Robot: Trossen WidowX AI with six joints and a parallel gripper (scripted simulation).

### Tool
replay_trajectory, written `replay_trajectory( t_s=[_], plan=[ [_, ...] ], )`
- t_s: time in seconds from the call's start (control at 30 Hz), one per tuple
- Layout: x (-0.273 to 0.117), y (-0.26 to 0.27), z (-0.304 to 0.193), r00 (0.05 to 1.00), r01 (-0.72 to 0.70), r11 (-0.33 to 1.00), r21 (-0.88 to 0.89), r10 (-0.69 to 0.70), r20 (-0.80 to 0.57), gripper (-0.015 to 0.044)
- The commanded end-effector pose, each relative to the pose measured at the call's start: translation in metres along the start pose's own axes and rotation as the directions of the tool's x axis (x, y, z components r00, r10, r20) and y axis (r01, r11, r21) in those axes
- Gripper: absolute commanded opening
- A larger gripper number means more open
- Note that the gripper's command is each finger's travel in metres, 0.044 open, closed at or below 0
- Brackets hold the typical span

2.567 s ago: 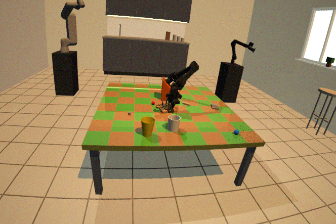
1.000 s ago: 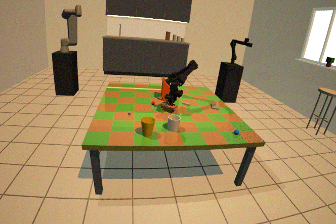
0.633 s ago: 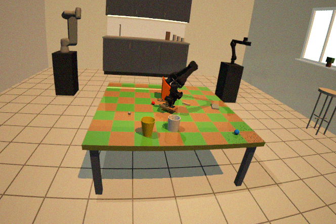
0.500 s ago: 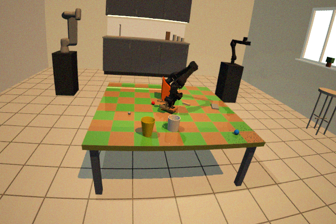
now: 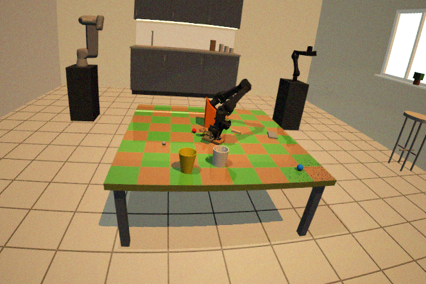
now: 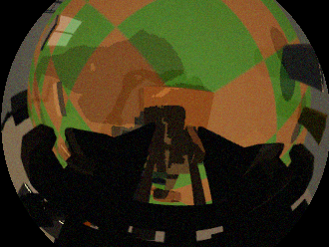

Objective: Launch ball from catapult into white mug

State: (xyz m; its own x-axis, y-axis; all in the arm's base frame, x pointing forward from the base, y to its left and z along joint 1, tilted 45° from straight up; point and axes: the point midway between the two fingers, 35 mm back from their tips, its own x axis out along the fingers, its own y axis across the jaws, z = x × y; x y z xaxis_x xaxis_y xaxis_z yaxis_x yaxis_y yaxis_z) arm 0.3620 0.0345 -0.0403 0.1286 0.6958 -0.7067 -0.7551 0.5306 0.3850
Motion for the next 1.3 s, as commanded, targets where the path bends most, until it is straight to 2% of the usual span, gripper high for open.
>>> replay_trajectory(
  t_s=[0.0, 0.1, 0.53, 0.6, 0.67, 0.77, 0.83, 0.9, 0.93, 1.13, 1.27],
  plan=[
    [-0.001, 0.0, 0.0, 1.0, 0.0, 1.0, -0.002, 0.0, 0.0, 0.0],
    [-0.001, 0.0, 0.0, 1.0, 0.0, 1.0, -0.002, 0.0, 0.0, 0.0],
    [-0.001, 0.0, 0.0, 1.0, 0.0, 1.0, -0.002, 0.0, 0.0, 0.0341],
    [-0.011, -0.002, 0.0, 1.0, 0.002, 1.0, -0.001, -0.002, -0.001, 0.0394],
    [-0.041, -0.004, 0.0, 1.0, 0.004, 1.0, 0.0, -0.004, -0.005, 0.044],
    [-0.09, -0.001, -0.001, 1.0, 0.002, 1.0, 0.001, -0.002, -0.005, 0.044],
    [-0.101, 0.001, -0.001, 1.0, 0.001, 1.0, 0.001, -0.001, -0.004, 0.044],
    [-0.101, 0.001, -0.001, 1.0, 0.001, 1.0, 0.001, -0.001, -0.004, 0.044],
    [-0.083, -0.002, -0.002, 1.0, -0.003, 1.0, 0.011, 0.003, -0.003, 0.044],
    [-0.097, 0.001, -0.002, 1.0, 0.009, 1.0, 0.009, -0.009, 0.003, 0.044],
    [-0.087, 0.0, -0.001, 1.0, 0.01, 1.0, 0.009, -0.01, 0.003, 0.044]
  ],
)
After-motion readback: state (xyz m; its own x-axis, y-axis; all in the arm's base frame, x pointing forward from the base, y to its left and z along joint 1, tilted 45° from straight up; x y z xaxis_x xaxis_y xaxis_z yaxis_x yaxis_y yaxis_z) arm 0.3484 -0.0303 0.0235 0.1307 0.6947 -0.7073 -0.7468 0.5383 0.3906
